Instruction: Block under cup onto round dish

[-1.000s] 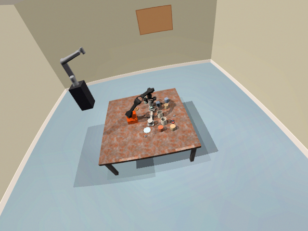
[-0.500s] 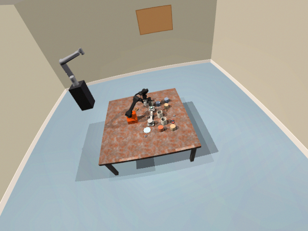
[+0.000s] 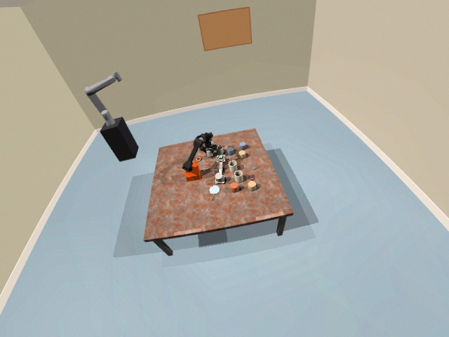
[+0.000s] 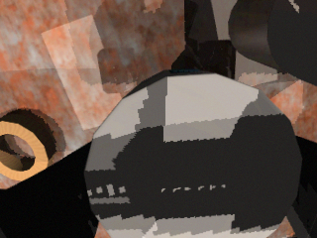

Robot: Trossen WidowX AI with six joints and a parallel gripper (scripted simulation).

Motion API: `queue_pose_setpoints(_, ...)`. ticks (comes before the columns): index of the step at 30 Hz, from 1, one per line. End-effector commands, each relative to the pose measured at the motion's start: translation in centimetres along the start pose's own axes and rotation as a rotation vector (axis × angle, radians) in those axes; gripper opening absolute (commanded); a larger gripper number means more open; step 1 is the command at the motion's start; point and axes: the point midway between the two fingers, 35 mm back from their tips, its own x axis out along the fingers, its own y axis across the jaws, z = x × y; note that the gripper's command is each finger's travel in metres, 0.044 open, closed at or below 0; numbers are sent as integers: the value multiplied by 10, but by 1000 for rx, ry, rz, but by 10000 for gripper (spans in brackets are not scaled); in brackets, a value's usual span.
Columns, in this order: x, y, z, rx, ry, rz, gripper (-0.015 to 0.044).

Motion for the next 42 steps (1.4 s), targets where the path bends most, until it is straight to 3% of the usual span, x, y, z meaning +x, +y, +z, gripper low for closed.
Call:
queue_pose_setpoints(1,21,3,-3,-7,14,1,0)
queue_pose_setpoints(19,41,3,-4,-7,15,1,0)
queue_pose_setpoints(36,23,3,-3,-6,13,5,440)
queue_pose_setpoints(39,-16,3,-2,-8,13,3,440)
queue_pose_setpoints(42,-19,3,-2,-8,13,2,440)
